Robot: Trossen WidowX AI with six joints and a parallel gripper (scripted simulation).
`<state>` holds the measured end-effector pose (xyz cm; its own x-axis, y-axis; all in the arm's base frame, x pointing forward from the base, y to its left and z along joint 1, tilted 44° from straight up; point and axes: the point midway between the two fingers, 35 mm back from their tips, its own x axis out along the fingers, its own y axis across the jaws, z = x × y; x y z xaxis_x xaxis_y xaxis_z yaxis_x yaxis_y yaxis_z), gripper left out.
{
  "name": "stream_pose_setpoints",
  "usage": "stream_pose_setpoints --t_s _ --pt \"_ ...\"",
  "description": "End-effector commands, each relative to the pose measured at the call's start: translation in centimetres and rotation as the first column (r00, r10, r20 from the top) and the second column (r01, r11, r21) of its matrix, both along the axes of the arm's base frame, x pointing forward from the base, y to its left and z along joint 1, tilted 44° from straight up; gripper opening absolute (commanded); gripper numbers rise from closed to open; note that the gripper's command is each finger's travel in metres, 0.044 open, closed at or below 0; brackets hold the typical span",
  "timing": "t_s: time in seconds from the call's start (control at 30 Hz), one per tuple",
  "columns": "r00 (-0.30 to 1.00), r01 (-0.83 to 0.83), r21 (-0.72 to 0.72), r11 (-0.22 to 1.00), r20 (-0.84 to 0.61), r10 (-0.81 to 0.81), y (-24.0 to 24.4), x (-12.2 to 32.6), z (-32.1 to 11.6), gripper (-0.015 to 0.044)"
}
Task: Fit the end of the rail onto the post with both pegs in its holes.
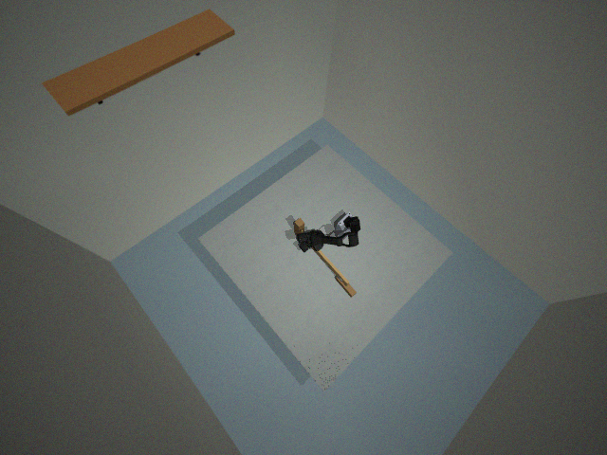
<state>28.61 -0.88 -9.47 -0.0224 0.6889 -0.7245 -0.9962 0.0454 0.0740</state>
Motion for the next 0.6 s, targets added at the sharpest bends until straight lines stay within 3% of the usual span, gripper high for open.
stream_pose_setpoints --t_s 0.0,0.57 --pt "1.0 0.007 0.004 1.0 0.012 -0.007 -0.41 0.36 0.36 0.0" --pt "1.0 0.007 0.003 1.0 0.012 -0.007 -1.01 0.47 0.97 0.0"
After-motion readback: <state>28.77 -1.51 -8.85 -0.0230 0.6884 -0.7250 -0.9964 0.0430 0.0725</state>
